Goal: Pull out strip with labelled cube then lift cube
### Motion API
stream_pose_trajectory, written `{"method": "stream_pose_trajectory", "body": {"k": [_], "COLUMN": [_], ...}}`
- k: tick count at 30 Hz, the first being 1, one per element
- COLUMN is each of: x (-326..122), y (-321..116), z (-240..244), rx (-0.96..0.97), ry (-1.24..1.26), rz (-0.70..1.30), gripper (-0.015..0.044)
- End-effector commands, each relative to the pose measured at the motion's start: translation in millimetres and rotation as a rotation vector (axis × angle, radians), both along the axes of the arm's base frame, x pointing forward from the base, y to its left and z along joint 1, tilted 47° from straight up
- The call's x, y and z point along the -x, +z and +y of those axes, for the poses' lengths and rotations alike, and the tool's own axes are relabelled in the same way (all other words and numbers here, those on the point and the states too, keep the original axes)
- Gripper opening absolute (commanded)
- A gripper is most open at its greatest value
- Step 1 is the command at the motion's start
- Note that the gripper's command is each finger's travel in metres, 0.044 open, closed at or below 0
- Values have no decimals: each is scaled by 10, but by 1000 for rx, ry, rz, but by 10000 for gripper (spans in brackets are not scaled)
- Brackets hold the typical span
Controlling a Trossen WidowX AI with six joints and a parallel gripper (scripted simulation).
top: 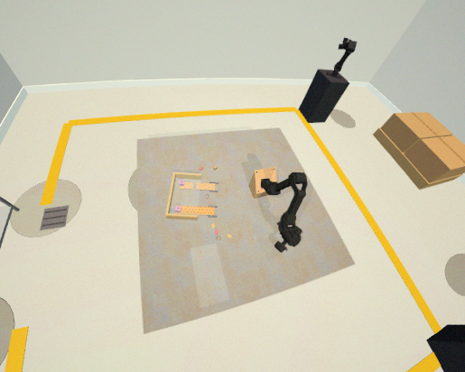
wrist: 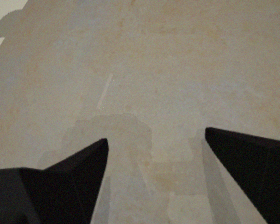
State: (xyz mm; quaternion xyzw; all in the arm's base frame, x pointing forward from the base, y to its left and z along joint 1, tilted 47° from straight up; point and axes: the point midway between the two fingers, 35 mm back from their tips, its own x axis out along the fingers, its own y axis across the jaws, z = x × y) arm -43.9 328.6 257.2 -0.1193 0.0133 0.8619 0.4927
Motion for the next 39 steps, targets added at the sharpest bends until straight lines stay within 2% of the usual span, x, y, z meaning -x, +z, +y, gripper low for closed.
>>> {"method": "stream_pose_trajectory", "body": {"k": [1,10,19,25,30,39], "x": [-651,-2047,-3153,-3499,-3708,-3644], "y": [-29,-493,-1028,-1293,-1538,-1963], "z": [75,-225,-1138,-1789,-2474,-3771], "rx": [10,134,206,214,177,1], "ry": [-212,-622,-1013,-1205,-1400,-1734], "rz": [-1,161,401,520,703,1068], "gripper": [400,400,400,400,400,400]}}
